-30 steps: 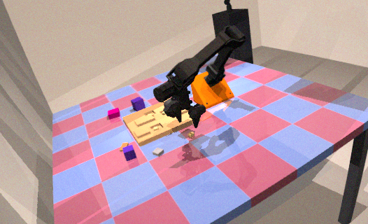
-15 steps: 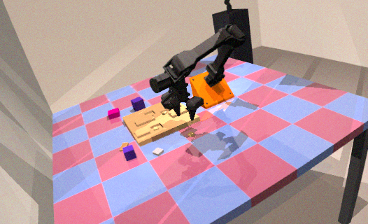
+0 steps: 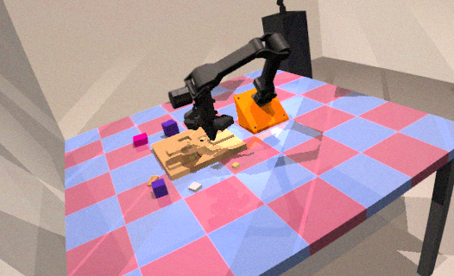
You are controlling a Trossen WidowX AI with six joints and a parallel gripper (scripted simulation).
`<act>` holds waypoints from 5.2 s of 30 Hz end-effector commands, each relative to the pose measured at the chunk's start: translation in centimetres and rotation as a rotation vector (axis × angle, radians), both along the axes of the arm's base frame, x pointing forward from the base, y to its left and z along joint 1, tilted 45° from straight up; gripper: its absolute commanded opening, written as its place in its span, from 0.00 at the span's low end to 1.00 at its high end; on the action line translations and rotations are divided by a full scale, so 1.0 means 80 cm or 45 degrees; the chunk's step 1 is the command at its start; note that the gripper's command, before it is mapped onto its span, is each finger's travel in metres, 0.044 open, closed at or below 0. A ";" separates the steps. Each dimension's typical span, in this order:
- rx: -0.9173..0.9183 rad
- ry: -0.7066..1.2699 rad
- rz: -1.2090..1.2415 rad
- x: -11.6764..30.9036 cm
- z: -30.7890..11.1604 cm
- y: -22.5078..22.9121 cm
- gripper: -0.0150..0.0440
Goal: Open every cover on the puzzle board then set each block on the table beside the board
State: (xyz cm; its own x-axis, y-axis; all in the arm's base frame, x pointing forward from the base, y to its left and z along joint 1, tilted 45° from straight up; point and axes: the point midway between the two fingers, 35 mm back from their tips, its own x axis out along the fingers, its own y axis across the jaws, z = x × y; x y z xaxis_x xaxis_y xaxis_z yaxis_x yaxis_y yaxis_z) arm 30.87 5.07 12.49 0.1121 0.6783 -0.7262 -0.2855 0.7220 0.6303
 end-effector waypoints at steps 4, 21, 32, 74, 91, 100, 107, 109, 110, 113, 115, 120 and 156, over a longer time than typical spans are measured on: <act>0.009 0.146 -0.150 0.001 -0.034 -0.034 0.25; 0.152 0.927 -0.976 -0.018 -0.118 -0.118 0.25; 0.226 1.266 -1.313 -0.035 -0.148 -0.144 0.25; 0.020 -0.095 0.109 -0.025 -0.200 -0.088 0.25; 0.018 -0.109 0.124 -0.027 -0.200 -0.086 0.25; 0.016 -0.124 0.140 -0.035 -0.199 -0.079 0.25; 0.012 -0.145 0.162 -0.035 -0.199 -0.079 0.25; 0.011 -0.154 0.171 -0.035 -0.199 -0.079 0.25; 0.011 -0.154 0.171 -0.035 -0.199 -0.079 0.25; 0.009 -0.165 0.182 -0.035 -0.199 -0.079 0.25; 0.008 -0.176 0.194 -0.035 -0.199 -0.079 0.25; 0.007 -0.176 0.194 -0.035 -0.199 -0.079 0.25; 0.089 0.356 -0.363 -0.035 -0.191 -0.089 0.25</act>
State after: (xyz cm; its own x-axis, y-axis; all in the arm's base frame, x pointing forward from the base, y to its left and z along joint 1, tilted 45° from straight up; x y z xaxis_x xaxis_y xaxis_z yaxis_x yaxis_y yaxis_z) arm 28.07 -1.76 -3.00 0.1059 0.7005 -0.7058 -0.2127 0.7093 0.6721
